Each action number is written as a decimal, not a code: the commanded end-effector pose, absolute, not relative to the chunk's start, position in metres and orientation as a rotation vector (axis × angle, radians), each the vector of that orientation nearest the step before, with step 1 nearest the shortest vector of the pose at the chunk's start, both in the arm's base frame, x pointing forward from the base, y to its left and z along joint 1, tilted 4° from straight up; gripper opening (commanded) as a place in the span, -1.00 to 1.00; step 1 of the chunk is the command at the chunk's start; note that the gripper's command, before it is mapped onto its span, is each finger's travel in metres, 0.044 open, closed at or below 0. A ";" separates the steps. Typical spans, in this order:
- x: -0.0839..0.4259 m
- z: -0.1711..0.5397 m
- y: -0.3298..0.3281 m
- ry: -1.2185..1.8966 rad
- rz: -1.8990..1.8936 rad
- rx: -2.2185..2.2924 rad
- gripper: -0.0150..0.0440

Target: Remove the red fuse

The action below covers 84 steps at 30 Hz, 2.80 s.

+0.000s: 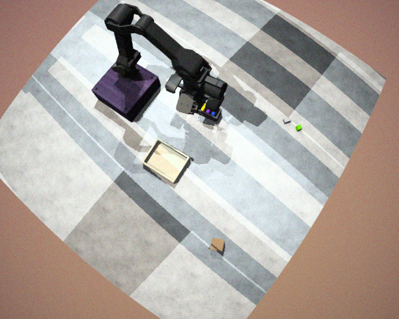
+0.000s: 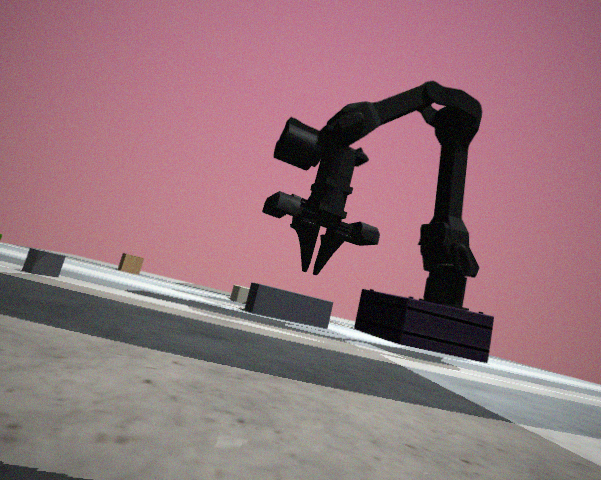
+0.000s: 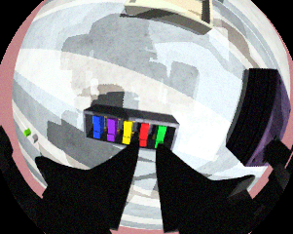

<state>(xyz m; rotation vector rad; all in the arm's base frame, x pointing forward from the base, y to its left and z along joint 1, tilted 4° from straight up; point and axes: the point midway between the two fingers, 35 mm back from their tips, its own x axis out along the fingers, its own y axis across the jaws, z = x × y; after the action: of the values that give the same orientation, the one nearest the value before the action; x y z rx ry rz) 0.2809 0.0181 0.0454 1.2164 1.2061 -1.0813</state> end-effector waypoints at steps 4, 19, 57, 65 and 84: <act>0.284 0.045 0.027 1.237 -1.069 1.210 -0.24; 0.285 0.032 0.028 1.237 -1.069 1.210 -0.24; 0.287 0.009 0.028 1.237 -1.069 1.210 -0.24; 0.287 0.005 0.029 1.237 -1.069 1.210 -0.24; 0.287 0.006 0.028 1.235 -1.070 1.202 -0.49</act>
<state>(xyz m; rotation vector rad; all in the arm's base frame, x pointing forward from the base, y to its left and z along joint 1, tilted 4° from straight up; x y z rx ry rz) 0.2869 0.0276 0.0054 1.2021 1.2350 -1.0702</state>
